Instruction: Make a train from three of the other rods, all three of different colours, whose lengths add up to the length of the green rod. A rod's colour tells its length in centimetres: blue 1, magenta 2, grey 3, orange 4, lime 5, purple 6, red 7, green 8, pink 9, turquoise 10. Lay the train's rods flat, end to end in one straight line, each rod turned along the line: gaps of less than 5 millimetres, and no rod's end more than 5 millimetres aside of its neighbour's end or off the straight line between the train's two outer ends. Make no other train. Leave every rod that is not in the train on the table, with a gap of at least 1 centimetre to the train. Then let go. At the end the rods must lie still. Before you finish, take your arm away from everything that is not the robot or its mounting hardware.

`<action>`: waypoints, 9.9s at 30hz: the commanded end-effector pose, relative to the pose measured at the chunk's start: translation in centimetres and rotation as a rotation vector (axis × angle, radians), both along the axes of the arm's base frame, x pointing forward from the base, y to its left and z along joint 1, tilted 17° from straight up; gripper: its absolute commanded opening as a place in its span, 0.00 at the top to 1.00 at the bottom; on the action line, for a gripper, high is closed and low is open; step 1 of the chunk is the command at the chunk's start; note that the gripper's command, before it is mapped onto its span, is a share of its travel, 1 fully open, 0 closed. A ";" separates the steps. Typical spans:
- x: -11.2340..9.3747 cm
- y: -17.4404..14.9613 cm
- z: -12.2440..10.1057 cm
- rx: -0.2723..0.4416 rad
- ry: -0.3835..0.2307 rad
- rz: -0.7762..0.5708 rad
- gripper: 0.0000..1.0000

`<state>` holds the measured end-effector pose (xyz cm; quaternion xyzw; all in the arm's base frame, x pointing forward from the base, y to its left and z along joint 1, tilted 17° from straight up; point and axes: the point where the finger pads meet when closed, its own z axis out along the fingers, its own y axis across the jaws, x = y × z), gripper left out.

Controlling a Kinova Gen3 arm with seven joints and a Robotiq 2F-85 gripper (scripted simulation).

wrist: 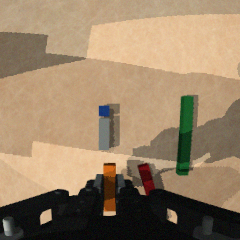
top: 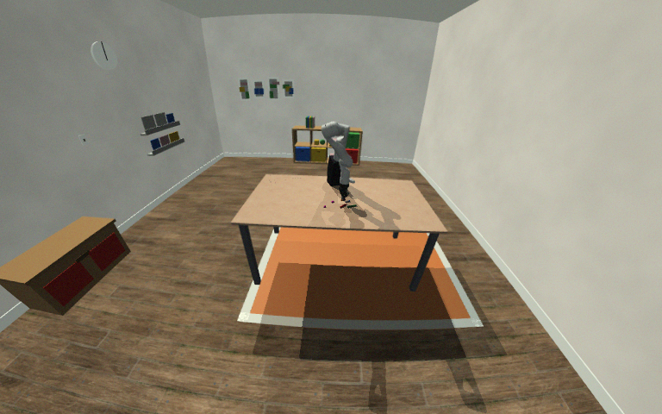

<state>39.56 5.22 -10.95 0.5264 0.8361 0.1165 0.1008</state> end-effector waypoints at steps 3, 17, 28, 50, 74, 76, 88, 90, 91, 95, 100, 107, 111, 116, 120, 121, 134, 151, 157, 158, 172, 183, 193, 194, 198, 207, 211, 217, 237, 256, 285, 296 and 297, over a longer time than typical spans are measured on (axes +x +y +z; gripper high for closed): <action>-0.4 0.4 -1.2 0.006 0.016 0.000 0.95; -0.3 0.4 -1.6 0.006 0.016 0.000 0.95; -0.3 0.4 -1.6 0.006 0.016 0.000 0.95; -0.3 0.4 -1.6 0.006 0.016 0.000 0.95; -0.3 0.4 -1.6 0.006 0.016 0.000 0.95; -0.3 0.4 -1.6 0.006 0.016 0.000 0.95; -0.2 0.5 -1.7 0.006 0.016 0.000 0.95; -0.2 0.5 -1.8 0.006 0.016 0.000 0.95; -0.2 0.5 -1.9 0.006 0.016 0.000 0.95; -0.1 0.5 -2.2 0.006 0.016 0.000 0.95; 0.0 0.5 -2.6 0.006 0.016 0.000 0.95; 0.1 0.6 -2.7 0.006 0.016 0.000 0.95; 0.1 0.6 -2.7 0.006 0.016 0.000 0.95; 0.1 0.6 -2.7 0.006 0.016 0.000 0.95; 0.1 0.6 -2.7 0.006 0.016 0.000 0.95; 0.1 0.6 -2.7 0.006 0.016 0.000 0.95; 0.1 0.6 -2.7 0.006 0.016 0.000 0.95; 0.1 0.6 -2.7 0.006 0.016 0.000 0.84; 0.1 0.6 -2.7 0.006 0.016 0.000 0.76; 0.1 0.6 -2.7 0.006 0.016 0.000 0.76; 0.0 0.5 -2.4 0.006 0.016 0.000 0.76; -1.4 0.0 2.4 0.006 0.016 0.000 0.76; -2.3 -0.3 5.5 0.006 0.016 0.000 0.76; -2.3 -0.3 5.6 0.006 0.016 0.000 0.76; -2.4 -0.3 5.9 0.006 0.016 0.000 0.76; -2.4 -0.3 5.9 0.006 0.016 0.000 0.00; -2.4 -0.3 5.9 0.006 0.016 0.000 0.00; -2.4 -0.3 5.9 0.006 0.016 0.000 0.00; -3.7 -0.7 10.3 0.006 0.016 0.000 0.00; -4.9 -1.1 14.5 0.006 0.016 0.000 0.00; -4.9 -1.1 14.5 0.006 0.016 0.000 0.00; -4.9 -1.1 14.5 0.006 0.016 0.000 0.00; -4.9 -1.1 14.5 0.006 0.016 0.000 0.00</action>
